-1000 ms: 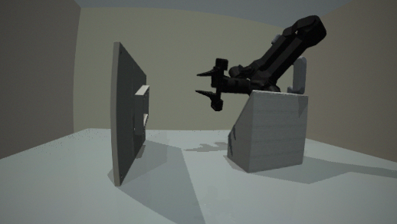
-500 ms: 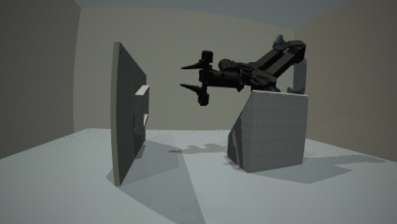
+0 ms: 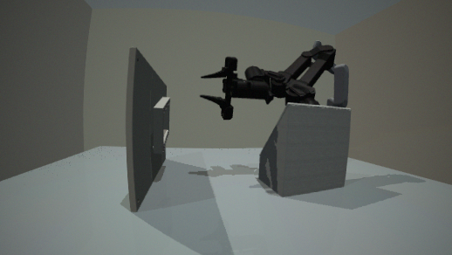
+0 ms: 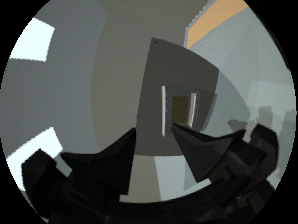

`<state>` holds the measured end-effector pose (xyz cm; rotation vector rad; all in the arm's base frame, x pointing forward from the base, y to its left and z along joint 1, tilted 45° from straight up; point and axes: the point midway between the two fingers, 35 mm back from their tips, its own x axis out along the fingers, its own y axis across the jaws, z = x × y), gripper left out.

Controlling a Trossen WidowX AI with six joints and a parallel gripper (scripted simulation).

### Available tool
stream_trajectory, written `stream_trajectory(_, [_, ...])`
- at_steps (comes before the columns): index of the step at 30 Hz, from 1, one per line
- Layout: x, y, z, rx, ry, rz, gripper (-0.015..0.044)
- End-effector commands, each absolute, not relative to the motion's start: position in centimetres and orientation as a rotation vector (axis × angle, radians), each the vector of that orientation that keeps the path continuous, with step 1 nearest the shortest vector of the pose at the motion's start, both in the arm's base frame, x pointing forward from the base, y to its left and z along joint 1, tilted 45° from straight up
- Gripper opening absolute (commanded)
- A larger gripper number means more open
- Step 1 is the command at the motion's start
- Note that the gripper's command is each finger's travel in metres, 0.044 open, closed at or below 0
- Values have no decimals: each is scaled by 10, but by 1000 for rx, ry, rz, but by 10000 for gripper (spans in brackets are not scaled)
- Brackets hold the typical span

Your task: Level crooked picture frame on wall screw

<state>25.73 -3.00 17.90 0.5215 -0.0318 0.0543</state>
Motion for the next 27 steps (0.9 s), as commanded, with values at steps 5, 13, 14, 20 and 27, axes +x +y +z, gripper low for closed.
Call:
stream_trajectory(5, [285,-43,177,524,-34,52,260])
stream_trajectory(13, [314,-57,159,524,-35,52,260])
stream_trajectory(14, [317,-58,155,524,-35,52,260])
stream_trajectory(20, [330,-65,137,524,-34,52,260])
stream_trajectory(27, [330,-65,137,524,-34,52,260])
